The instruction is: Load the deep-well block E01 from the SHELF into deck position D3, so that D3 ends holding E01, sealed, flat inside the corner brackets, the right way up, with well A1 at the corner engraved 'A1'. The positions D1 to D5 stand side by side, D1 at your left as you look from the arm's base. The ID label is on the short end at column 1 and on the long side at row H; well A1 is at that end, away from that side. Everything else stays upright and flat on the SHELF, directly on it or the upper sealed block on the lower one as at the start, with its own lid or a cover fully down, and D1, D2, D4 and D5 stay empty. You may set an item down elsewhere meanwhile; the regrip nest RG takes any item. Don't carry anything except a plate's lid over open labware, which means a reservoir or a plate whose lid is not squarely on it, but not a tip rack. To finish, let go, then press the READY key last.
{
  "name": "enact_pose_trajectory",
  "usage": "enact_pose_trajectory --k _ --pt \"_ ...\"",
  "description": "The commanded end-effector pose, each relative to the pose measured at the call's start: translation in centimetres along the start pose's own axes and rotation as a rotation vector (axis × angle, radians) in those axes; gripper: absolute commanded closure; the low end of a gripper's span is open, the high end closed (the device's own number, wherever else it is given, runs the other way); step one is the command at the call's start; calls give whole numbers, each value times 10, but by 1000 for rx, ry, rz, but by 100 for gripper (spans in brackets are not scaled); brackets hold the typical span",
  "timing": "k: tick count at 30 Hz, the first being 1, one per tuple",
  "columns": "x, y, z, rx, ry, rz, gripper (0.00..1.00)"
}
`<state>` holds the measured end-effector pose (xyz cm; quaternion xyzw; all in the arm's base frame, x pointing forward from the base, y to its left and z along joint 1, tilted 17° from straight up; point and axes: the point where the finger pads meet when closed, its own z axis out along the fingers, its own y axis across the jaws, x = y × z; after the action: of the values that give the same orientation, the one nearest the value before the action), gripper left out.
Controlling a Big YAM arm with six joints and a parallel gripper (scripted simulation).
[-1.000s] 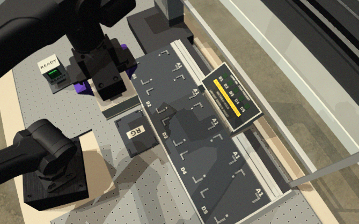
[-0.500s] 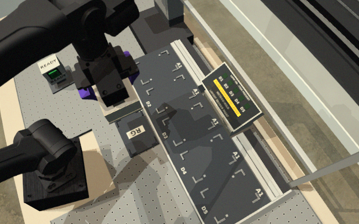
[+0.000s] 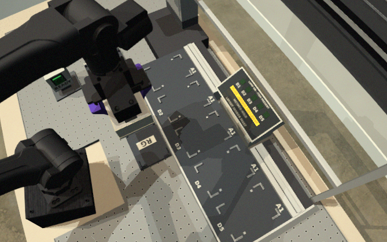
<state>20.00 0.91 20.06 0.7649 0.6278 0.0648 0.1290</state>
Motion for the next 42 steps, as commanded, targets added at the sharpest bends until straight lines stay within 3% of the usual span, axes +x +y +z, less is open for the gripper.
enact_pose_trajectory --k 1,2,3,6,9,16,17,18,20,24,26,28,33,34,35,37,42 --pt "3 25 -22 -72 23 2 100" --pt "1 13 -5 -38 11 -3 100" --pt "0 9 1 -27 7 -5 100" --pt "0 9 7 -21 6 -6 100" --pt "1 16 3 -45 14 -2 100" --pt "0 10 20 -21 6 -6 100" --pt "4 28 -2 -86 29 -3 100" --pt "3 27 2 -79 25 1 100" --pt "0 10 26 -24 6 -6 100" --pt "0 10 34 -21 5 -6 100" --pt "2 18 28 -45 13 -3 100" --pt "0 10 39 -29 8 -5 100" --pt "0 10 46 -21 5 -6 100" --pt "5 30 24 -83 27 -5 100" --pt "4 28 29 -75 23 -3 100" --pt "0 10 52 -21 5 -6 100" --pt "1 13 58 -28 8 -7 100"
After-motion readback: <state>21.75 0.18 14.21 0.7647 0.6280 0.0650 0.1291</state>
